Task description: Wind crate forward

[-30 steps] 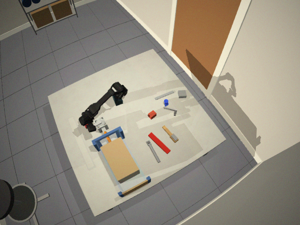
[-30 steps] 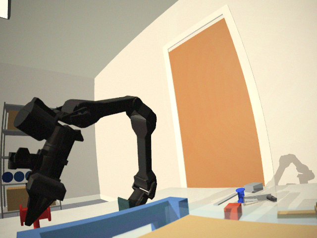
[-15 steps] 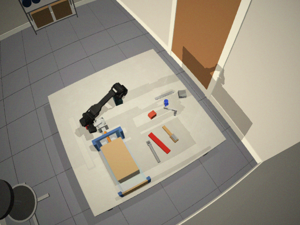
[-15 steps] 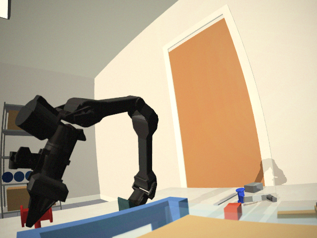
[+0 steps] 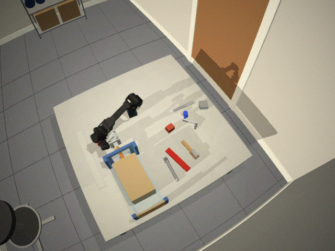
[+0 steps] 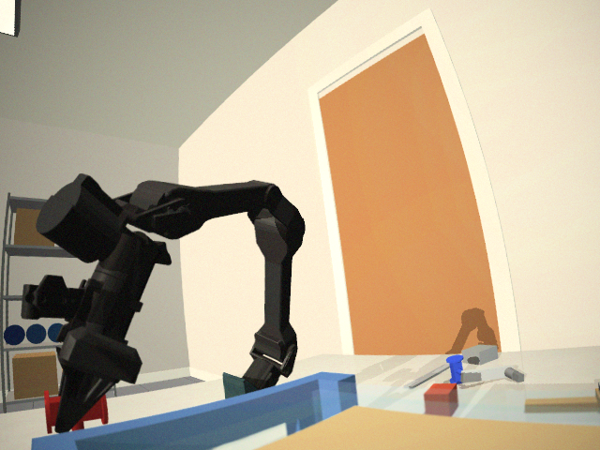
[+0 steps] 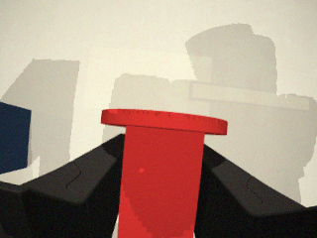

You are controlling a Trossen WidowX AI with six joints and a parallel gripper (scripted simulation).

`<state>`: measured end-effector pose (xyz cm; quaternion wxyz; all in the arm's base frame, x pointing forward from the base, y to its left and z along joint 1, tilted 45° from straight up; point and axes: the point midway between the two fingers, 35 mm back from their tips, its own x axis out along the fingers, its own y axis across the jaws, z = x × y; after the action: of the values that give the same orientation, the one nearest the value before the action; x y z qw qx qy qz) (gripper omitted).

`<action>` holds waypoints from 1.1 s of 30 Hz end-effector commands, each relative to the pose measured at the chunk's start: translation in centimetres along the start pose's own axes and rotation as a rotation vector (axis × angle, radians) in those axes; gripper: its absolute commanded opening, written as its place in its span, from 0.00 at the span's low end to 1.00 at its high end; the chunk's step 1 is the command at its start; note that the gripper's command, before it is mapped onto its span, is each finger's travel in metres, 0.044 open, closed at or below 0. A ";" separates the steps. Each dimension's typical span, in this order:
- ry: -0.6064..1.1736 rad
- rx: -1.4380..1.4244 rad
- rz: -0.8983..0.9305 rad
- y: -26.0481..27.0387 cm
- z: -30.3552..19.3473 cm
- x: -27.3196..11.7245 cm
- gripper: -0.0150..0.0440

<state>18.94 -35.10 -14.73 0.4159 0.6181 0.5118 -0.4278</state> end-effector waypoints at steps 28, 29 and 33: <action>0.029 -0.024 0.029 4.2 -3.1 -1.2 0.25; 0.029 -0.024 0.029 4.2 -3.2 -1.2 0.25; 0.029 -0.024 0.029 4.5 -3.5 -1.3 0.25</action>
<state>21.90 -34.16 -13.12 0.4206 0.6191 0.5071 -0.4273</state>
